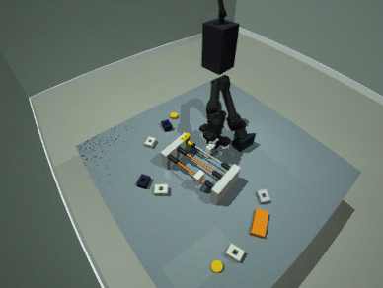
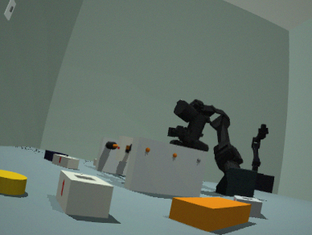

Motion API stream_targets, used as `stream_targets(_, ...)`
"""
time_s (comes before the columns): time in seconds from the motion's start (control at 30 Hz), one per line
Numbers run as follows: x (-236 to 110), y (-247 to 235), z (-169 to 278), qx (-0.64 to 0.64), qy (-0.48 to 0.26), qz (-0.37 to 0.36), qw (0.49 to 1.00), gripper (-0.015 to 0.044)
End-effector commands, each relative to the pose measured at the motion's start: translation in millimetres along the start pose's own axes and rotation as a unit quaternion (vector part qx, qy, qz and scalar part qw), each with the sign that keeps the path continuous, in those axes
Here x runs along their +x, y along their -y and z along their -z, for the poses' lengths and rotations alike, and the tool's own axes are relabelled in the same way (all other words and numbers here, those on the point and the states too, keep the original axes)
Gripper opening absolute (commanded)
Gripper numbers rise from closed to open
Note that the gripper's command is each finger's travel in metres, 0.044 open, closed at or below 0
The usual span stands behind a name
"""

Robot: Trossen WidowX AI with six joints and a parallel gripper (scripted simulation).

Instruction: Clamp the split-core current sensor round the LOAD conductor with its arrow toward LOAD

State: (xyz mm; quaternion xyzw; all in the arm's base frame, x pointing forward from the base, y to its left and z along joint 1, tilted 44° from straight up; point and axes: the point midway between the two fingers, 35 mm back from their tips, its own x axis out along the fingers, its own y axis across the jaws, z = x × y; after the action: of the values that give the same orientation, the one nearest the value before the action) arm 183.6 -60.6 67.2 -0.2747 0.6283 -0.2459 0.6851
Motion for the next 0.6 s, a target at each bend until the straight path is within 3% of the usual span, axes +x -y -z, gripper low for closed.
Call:
stream_targets(0.0,-2,0,0,0.0,0.0,0.0,1.0,0.0289)
stream_targets(0.2,-54,-1,2,0.002,0.001,-0.002,1.0,0.0289)
stream_targets(0.3,-56,-1,3,0.002,0.001,-0.002,1.0,0.0289)
stream_targets(0.33,-56,-1,2,-0.006,0.0,-0.001,1.0,0.0315)
stream_targets(0.57,-56,1,-10,-0.312,-0.048,-0.016,0.949,0.032)
